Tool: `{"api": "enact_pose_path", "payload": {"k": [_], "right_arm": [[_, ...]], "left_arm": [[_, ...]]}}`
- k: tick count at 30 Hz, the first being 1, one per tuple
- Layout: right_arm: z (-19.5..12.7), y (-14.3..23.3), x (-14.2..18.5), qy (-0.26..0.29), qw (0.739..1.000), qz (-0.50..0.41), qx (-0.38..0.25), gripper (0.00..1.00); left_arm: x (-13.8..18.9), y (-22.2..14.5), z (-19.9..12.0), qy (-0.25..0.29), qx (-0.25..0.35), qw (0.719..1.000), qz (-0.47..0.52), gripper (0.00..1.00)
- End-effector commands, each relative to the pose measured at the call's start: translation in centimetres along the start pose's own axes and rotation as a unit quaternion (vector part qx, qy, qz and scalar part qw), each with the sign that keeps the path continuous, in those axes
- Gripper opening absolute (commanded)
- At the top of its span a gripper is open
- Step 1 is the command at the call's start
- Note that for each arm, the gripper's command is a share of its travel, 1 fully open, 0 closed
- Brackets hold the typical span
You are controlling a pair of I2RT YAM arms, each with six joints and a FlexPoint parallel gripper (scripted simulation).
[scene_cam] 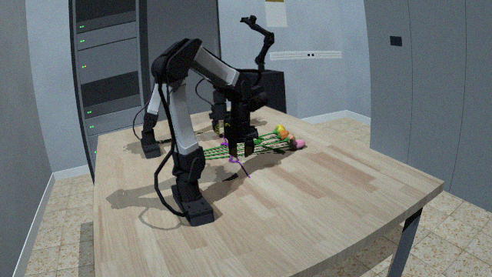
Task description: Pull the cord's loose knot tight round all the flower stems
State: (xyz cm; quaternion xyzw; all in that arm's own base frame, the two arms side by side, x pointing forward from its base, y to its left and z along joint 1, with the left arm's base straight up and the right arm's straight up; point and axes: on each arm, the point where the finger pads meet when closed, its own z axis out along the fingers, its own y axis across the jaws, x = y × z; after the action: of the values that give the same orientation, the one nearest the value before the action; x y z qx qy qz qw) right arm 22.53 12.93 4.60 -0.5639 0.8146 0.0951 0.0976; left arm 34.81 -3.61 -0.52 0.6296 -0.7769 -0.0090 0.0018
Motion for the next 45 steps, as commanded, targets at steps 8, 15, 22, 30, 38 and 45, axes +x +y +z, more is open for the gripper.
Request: {"api": "enact_pose_path", "payload": {"k": [8, 15, 22, 30, 38, 45], "right_arm": [[3.8, -1.6, -1.4, 0.110, 0.992, -0.054, 0.021, 0.28], [5.8, -2.2, -2.7, 0.125, 0.989, -0.079, 0.029, 0.28], [7.1, -1.4, -1.7, 0.136, 0.988, -0.078, 0.012, 0.28], [8.3, -1.4, -1.1, 0.138, 0.987, -0.077, 0.010, 0.28], [7.7, -1.8, -1.5, 0.133, 0.988, -0.076, 0.015, 0.28], [7.9, -1.7, -1.4, 0.132, 0.988, -0.076, 0.016, 0.05]], "left_arm": [[0.2, -1.1, -0.7, 0.008, 0.017, 1.000, 0.004, 0.28], [0.2, -1.1, -0.7, 0.008, 0.017, 1.000, 0.004, 0.28], [0.2, -1.1, -0.7, 0.008, 0.017, 1.000, 0.004, 0.28], [0.3, -1.3, 1.0, 0.008, 0.014, 1.000, 0.003, 0.28], [0.4, -0.8, 2.3, 0.009, 0.006, 1.000, 0.003, 0.28], [0.4, -1.3, 1.8, 0.007, 0.018, 1.000, 0.003, 0.28]]}}
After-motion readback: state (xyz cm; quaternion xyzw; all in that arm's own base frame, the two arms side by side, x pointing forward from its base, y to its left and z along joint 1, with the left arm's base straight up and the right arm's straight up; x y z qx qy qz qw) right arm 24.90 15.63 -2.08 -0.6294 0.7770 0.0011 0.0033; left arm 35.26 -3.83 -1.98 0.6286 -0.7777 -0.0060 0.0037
